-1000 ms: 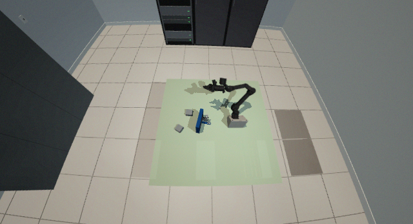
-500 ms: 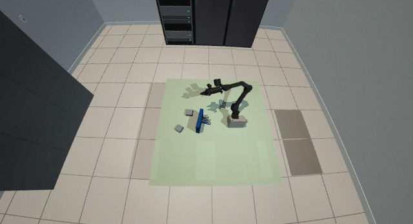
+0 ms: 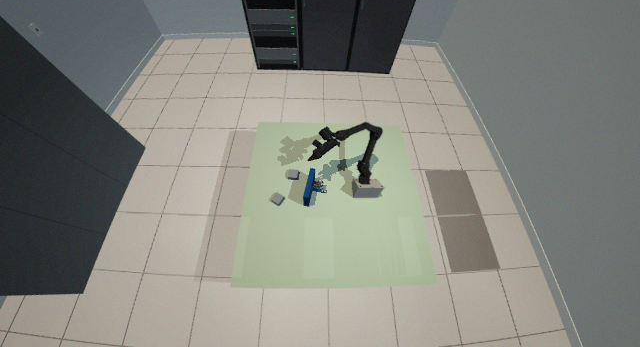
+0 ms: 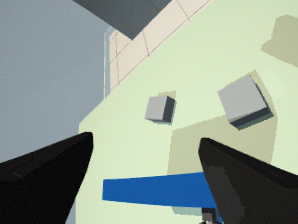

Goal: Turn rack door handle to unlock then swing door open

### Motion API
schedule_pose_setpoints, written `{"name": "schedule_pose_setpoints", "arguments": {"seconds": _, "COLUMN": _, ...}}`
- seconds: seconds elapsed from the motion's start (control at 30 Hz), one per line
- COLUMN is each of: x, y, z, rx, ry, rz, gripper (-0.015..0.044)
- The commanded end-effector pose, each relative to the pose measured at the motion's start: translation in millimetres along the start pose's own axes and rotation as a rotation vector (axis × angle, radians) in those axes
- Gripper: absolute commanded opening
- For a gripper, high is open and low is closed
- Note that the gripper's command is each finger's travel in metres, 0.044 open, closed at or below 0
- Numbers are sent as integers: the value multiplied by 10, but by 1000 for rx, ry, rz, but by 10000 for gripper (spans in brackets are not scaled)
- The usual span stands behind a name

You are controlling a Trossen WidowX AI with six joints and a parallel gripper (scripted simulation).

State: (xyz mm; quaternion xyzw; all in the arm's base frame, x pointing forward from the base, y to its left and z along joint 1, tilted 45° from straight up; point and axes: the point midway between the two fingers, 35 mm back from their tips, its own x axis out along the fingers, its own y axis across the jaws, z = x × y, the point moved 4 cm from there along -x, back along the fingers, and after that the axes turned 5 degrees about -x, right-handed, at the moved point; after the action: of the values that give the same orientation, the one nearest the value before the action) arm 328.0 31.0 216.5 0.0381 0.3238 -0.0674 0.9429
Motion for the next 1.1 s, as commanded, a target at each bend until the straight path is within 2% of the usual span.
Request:
{"name": "schedule_pose_setpoints", "arguments": {"seconds": 0.0, "x": 127, "y": 43, "z": -118, "rx": 4, "ry": 107, "rz": -55, "gripper": 297}}
{"name": "schedule_pose_setpoints", "arguments": {"seconds": 0.57, "x": 410, "y": 191, "z": -628, "rx": -69, "ry": 474, "rz": -316, "gripper": 297}}
{"name": "schedule_pose_setpoints", "arguments": {"seconds": 1.07, "x": 487, "y": 292, "z": -964, "rx": -235, "ry": 687, "rz": -590, "gripper": 297}}
